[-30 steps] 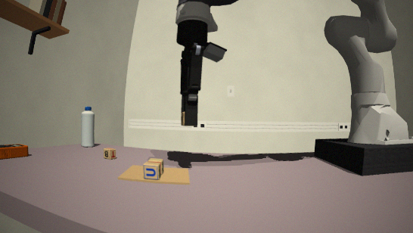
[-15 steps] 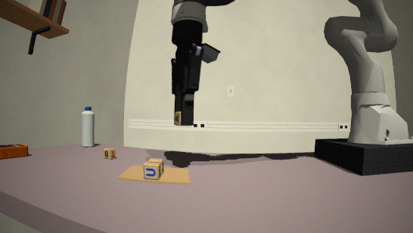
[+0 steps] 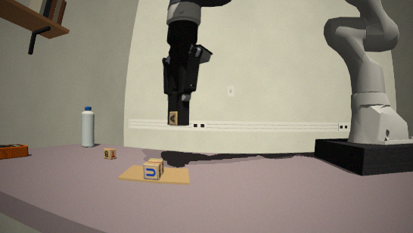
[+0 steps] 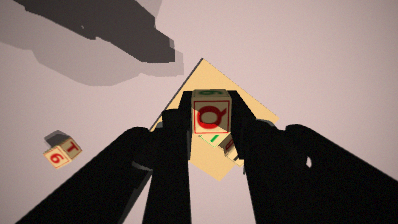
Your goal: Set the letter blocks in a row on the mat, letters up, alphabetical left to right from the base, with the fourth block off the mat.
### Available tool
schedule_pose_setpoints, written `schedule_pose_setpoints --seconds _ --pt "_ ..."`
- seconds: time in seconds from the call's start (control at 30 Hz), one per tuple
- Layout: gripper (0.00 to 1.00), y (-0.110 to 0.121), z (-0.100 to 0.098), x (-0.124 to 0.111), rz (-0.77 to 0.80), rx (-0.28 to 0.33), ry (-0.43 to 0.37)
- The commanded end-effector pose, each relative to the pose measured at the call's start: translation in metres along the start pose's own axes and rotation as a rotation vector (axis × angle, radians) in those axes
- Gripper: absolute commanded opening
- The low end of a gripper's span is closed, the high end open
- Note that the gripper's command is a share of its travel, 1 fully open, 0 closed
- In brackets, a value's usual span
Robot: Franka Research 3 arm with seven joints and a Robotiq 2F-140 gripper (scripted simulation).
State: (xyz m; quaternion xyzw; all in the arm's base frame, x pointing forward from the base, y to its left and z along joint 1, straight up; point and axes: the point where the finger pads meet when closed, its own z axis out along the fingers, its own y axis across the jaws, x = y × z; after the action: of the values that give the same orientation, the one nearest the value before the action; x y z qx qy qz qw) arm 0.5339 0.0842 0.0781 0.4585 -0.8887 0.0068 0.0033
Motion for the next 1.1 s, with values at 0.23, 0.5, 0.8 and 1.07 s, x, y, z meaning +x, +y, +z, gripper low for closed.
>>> schedule_pose_setpoints --seconds 0.23,0.5,0.8,1.07 --pt "0.24 -0.008 -0.001 -0.006 -0.239 0.004 -0.004" --pt "0.24 -0.012 -0.001 -0.011 -0.361 0.003 -0.005" --pt "0.24 -0.016 0.0 -0.017 -0.489 0.001 -0.007" --pt "0.24 -0.019 0.001 -0.022 -0.607 0.0 -0.009"
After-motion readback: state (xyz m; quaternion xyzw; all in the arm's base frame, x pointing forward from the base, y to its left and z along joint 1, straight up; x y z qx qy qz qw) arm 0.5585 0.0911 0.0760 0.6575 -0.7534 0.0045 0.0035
